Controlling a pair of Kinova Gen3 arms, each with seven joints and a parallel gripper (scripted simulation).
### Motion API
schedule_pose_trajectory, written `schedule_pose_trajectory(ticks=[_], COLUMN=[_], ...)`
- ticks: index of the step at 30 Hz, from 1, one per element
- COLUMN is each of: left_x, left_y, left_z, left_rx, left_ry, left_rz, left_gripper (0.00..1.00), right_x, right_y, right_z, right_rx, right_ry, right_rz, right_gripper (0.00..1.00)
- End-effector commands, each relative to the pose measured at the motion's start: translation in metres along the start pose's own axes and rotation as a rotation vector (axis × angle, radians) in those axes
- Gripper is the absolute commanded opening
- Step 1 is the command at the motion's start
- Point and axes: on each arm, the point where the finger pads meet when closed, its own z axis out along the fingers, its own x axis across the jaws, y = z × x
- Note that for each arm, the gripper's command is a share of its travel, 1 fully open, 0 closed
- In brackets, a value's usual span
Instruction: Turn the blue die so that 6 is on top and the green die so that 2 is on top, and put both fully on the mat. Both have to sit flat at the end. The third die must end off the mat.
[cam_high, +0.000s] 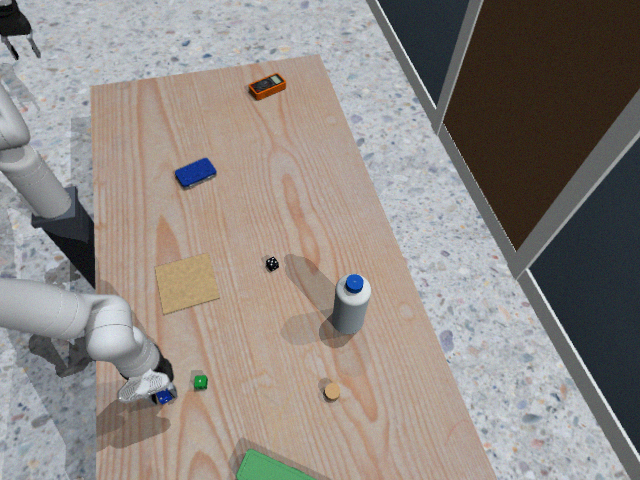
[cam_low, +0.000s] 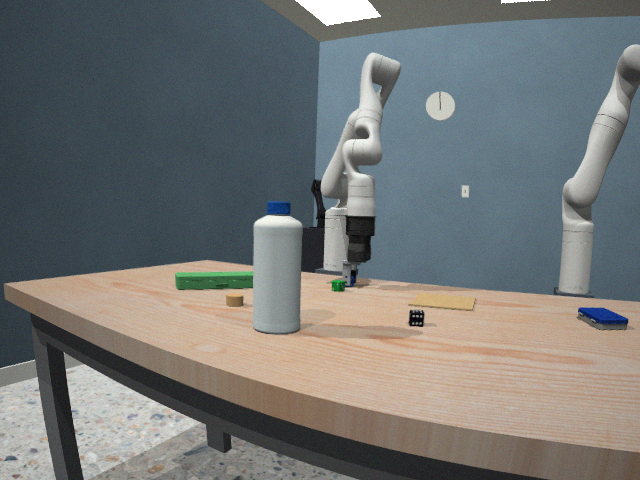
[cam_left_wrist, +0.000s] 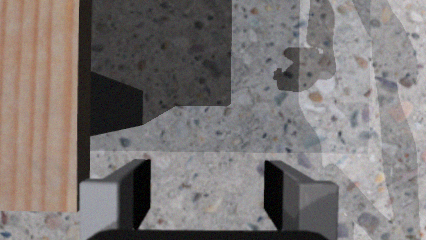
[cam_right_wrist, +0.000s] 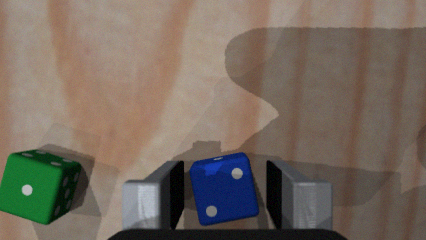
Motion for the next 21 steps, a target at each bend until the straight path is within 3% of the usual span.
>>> schedule_pose_trajectory(ticks=[1, 8, 9, 21], left_x=[-0.0023, -0.0023, -0.0023, -0.0023], left_y=[-0.0011, -0.0011, -0.0011, -0.0011], left_z=[-0.0005, -0.0005, -0.0005, -0.0005], left_rx=[0.006, 0.006, 0.006, 0.006], left_ry=[-0.007, -0.007, -0.007, -0.007], left_rz=[0.002, 0.002, 0.002, 0.002], left_gripper=[1.0, 1.0, 1.0, 1.0], right_x=[0.0, 0.0, 0.0, 0.0], right_y=[-0.0019, -0.0019, -0.0019, -0.0019], right_z=[0.0011, 0.0011, 0.0011, 0.0011], right_rx=[0.002, 0.002, 0.002, 0.002], right_ry=[-0.001, -0.001, -0.001, -0.001], right_rz=[0.0, 0.0, 0.0, 0.0], right_gripper=[0.79, 0.79, 0.49, 0.49])
